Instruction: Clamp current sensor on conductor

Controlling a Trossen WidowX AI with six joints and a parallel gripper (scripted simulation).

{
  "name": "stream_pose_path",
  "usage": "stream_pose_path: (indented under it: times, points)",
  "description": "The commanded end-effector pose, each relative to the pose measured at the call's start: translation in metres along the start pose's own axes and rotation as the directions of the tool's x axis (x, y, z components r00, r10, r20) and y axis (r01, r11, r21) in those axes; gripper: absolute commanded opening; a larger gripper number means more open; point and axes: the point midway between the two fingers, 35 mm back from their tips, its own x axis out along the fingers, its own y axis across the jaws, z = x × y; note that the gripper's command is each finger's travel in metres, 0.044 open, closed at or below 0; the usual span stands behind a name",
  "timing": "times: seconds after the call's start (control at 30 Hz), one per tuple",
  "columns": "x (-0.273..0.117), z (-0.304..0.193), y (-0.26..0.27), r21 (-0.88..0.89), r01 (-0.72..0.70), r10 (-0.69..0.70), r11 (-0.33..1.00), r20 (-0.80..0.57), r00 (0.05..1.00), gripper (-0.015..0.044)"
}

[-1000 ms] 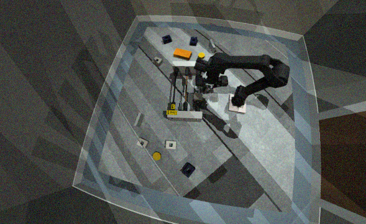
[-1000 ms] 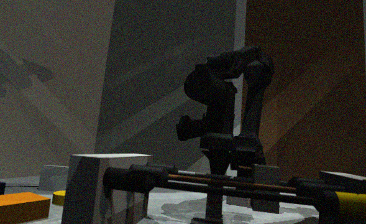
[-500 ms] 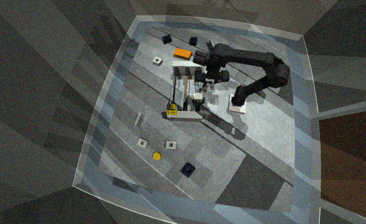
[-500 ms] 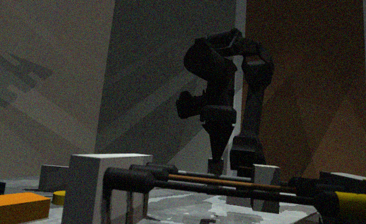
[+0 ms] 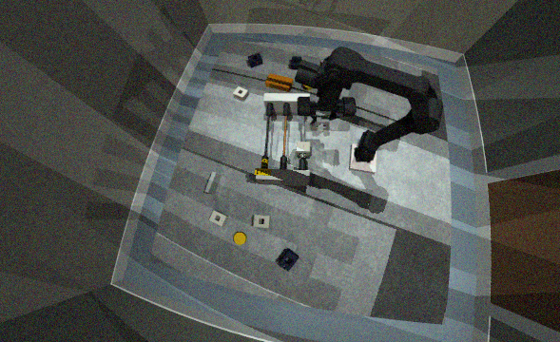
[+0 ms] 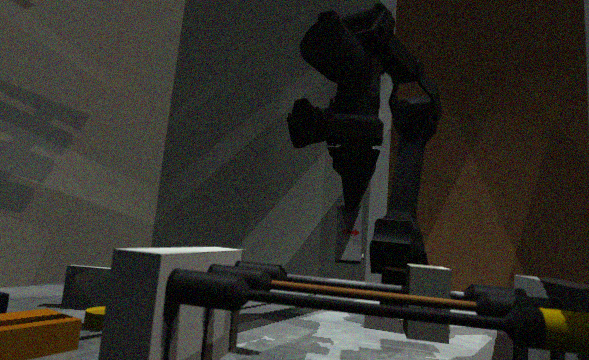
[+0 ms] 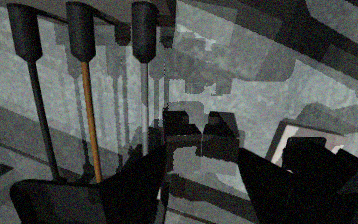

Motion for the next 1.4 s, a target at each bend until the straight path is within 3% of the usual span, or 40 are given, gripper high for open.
stream_pose_path:
  times: [0.0,0.83,1.37]
  points:
    - [-0.004,0.002,0.006,0.0,-0.001,0.001,1.0,0.002,1.0,0.0]
    - [0.004,0.006,0.177,0.039,-0.254,0.253,0.966,0.011,0.967,0.0]
    - [0.022,0.005,0.187,0.04,-0.261,0.261,0.965,0.01,0.965,0.0]
